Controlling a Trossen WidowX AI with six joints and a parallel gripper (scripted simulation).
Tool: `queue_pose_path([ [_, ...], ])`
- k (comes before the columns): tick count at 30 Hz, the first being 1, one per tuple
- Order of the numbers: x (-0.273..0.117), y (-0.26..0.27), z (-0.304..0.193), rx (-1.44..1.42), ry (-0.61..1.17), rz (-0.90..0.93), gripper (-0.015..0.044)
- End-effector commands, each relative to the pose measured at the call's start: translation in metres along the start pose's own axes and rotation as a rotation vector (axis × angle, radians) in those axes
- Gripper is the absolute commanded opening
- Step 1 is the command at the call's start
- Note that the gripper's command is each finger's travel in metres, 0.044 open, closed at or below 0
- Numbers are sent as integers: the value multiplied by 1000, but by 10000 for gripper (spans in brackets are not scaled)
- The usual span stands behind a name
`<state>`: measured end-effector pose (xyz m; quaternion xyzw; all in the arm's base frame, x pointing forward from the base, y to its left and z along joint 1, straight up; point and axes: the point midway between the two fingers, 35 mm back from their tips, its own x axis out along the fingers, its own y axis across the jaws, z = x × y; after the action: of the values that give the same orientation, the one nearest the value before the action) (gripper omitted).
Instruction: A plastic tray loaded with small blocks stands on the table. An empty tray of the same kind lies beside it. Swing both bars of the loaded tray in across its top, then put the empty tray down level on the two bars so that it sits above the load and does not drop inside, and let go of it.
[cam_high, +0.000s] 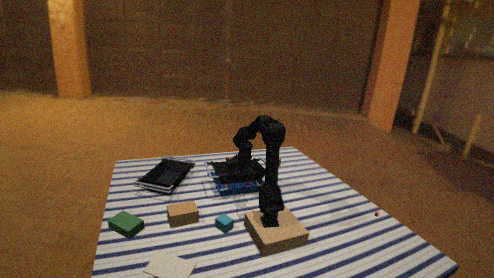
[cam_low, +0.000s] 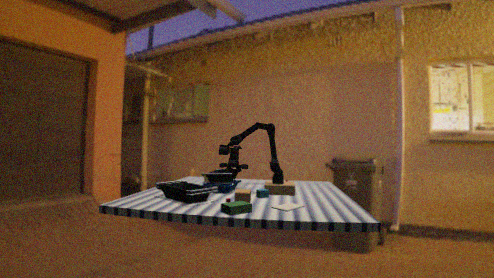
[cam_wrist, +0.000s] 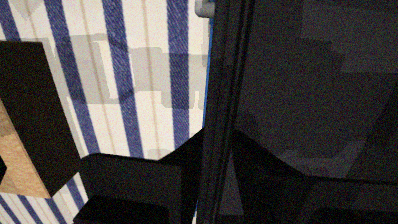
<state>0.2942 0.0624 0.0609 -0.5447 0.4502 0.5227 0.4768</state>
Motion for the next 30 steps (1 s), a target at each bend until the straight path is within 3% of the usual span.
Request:
queue_pose_path([
  [1,4,4,0,2,0,20,29],
  [30,4,3,0,0,1,18,440],
])
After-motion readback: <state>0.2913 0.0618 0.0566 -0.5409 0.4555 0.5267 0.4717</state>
